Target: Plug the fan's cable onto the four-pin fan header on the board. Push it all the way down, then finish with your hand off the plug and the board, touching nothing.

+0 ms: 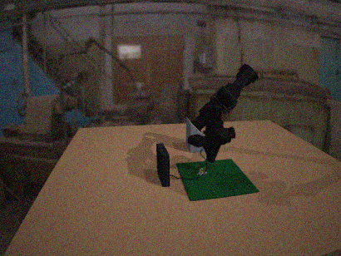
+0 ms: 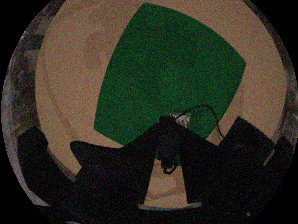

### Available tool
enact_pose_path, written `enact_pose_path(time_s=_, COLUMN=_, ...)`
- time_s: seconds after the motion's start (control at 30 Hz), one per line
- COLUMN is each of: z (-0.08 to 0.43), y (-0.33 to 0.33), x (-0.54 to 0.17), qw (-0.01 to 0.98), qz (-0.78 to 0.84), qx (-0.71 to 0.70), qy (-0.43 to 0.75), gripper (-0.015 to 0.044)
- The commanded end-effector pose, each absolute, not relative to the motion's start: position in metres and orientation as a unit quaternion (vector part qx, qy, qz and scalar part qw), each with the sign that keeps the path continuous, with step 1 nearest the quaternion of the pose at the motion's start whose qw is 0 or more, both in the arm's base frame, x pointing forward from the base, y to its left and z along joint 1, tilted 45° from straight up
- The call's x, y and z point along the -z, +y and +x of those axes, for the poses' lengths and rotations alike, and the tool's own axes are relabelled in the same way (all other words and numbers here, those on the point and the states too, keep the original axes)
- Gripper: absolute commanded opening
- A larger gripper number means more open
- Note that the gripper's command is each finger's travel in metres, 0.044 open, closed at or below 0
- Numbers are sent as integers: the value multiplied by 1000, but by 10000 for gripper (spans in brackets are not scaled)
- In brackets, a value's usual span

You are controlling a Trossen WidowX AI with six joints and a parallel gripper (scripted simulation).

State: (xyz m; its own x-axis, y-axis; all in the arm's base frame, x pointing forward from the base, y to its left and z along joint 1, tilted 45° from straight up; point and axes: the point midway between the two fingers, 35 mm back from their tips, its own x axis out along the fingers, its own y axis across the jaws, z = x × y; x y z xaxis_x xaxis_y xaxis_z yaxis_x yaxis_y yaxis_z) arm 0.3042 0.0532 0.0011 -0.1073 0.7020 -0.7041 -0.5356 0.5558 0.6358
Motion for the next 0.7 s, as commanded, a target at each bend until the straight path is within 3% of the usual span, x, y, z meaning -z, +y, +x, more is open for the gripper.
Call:
enact_pose_path(time_s=0.0, z=305, y=49, x=1, qw=669, qz=29, qx=-499, qy=551, gripper=0)
enact_pose_path(time_s=0.67, z=306, y=40, x=12, qw=638, qz=-201, qx=-657, qy=347, gripper=0)
